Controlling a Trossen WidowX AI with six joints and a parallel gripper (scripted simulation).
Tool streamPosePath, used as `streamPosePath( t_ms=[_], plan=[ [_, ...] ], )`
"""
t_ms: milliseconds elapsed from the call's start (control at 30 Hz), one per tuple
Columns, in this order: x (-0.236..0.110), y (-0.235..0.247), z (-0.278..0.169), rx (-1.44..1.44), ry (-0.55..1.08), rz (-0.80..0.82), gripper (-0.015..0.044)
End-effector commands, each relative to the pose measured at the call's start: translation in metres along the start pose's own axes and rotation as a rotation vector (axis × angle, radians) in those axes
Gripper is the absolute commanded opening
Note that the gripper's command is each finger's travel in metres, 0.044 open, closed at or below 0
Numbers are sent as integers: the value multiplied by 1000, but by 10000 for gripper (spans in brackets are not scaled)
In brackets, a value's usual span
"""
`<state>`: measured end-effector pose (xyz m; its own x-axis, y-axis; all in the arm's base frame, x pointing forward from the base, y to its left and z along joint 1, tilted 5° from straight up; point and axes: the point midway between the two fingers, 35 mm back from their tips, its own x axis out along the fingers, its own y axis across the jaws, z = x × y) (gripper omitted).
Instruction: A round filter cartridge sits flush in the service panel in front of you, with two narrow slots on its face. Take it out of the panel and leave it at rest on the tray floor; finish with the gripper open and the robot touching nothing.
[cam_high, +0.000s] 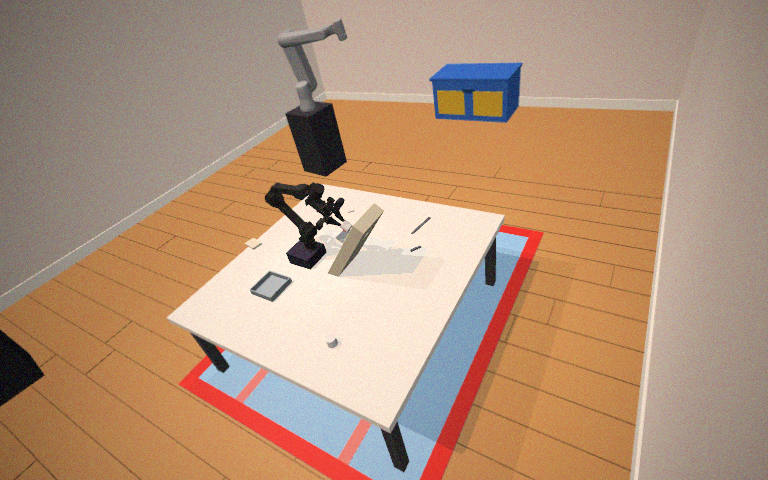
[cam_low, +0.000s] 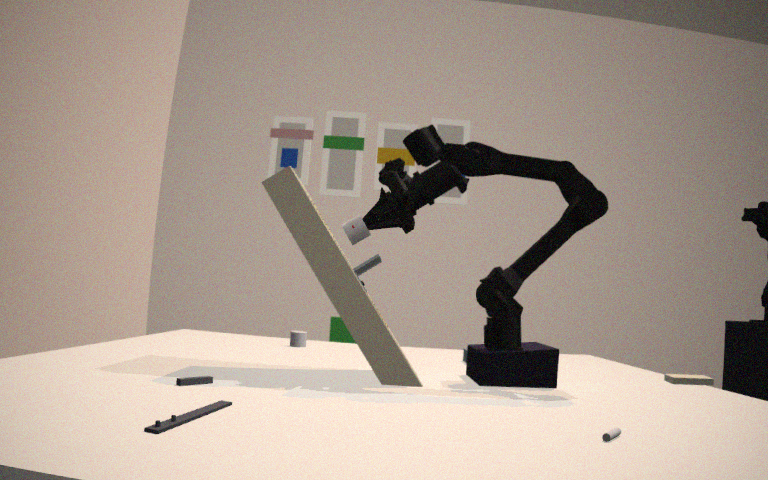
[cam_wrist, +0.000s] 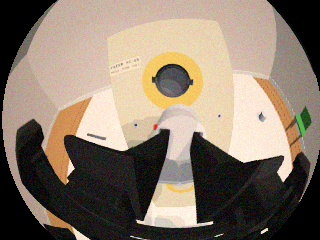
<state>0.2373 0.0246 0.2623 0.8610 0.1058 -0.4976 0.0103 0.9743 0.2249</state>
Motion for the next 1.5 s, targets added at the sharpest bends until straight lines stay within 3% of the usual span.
streamPosePath(
  t_ms=[0,200,333,733,967,1100,1467],
  plan=[
    [1,-2,-11,-5,-6,6,0],
    [5,-7,-28,-5,-5,6,0],
    [4,-6,-22,0,2,-1,105],
    [5,-6,-27,-5,-5,6,106],
    [-4,11,40,-5,-7,6,106],
    [-5,13,47,-5,-8,6,106],
    [-51,27,104,-2,-17,7,394]
  ],
)
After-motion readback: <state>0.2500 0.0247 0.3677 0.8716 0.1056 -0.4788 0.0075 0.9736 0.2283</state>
